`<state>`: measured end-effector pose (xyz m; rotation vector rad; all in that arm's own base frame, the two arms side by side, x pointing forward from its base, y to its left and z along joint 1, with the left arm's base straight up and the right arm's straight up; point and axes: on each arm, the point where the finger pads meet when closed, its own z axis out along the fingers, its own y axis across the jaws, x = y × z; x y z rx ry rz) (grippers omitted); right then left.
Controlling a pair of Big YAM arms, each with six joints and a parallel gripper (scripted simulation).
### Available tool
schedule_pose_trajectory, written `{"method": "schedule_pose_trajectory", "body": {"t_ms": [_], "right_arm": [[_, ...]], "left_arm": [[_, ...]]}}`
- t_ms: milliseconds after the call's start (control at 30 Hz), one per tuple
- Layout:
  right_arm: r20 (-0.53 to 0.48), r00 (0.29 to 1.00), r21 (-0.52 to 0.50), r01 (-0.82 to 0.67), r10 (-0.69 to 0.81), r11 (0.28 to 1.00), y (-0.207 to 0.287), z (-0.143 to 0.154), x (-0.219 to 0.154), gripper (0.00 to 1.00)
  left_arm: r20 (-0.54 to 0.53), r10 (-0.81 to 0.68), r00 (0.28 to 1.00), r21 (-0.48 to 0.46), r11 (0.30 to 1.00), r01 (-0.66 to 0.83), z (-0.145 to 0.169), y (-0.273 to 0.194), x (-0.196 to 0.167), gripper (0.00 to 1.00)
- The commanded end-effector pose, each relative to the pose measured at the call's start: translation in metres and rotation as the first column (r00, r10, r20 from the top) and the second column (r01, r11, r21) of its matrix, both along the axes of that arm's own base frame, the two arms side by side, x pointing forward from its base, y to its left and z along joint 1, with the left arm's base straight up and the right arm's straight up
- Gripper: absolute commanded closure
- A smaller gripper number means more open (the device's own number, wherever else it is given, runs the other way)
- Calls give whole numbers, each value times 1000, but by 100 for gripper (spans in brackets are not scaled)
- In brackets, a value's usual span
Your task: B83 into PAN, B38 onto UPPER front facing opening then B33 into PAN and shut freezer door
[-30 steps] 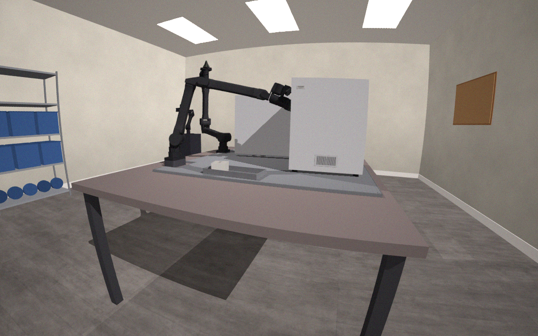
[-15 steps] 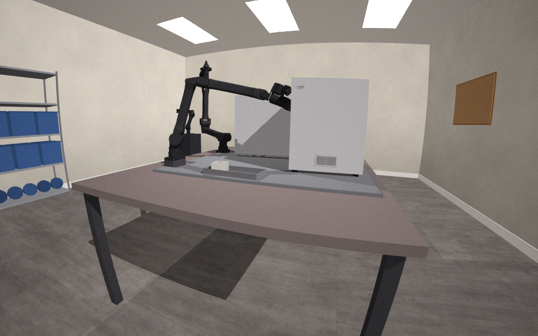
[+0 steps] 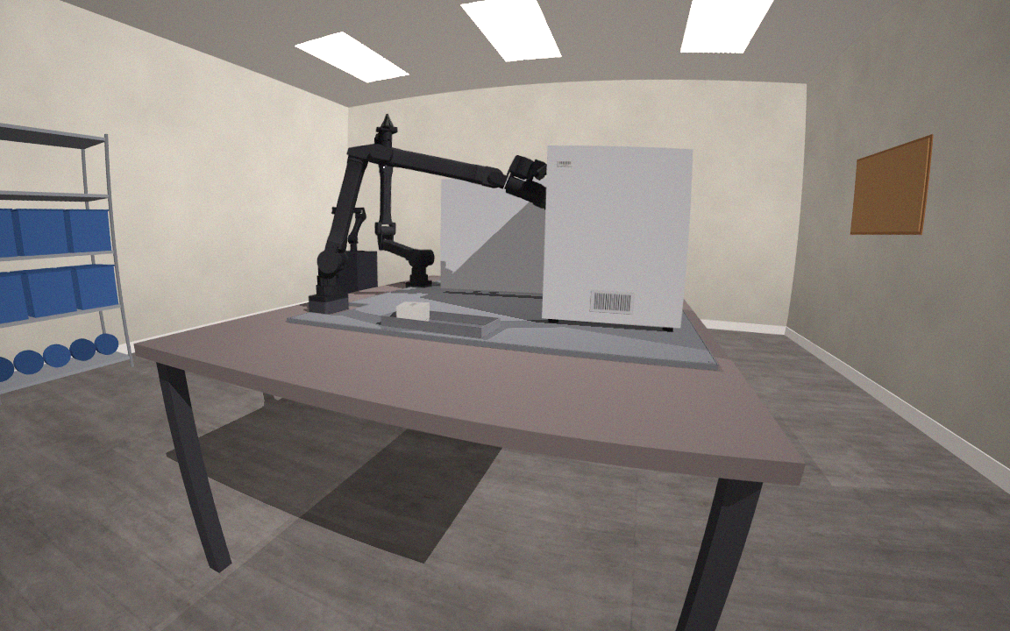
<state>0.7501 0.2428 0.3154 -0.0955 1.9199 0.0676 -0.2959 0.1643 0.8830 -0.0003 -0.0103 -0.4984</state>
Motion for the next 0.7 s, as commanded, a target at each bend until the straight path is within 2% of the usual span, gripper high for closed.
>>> {"method": "schedule_pose_trajectory", "body": {"t_ms": [0,667], "right_arm": [[47,999,14,5,-6,1000,-3,35,15,23],[46,999,19,14,-15,1000,-2,34,14,23]], "left_arm": [[-34,-12,999,16,1000,13,1,-6,12,100],[-34,-12,999,16,1000,13,1,-6,12,100]]}}
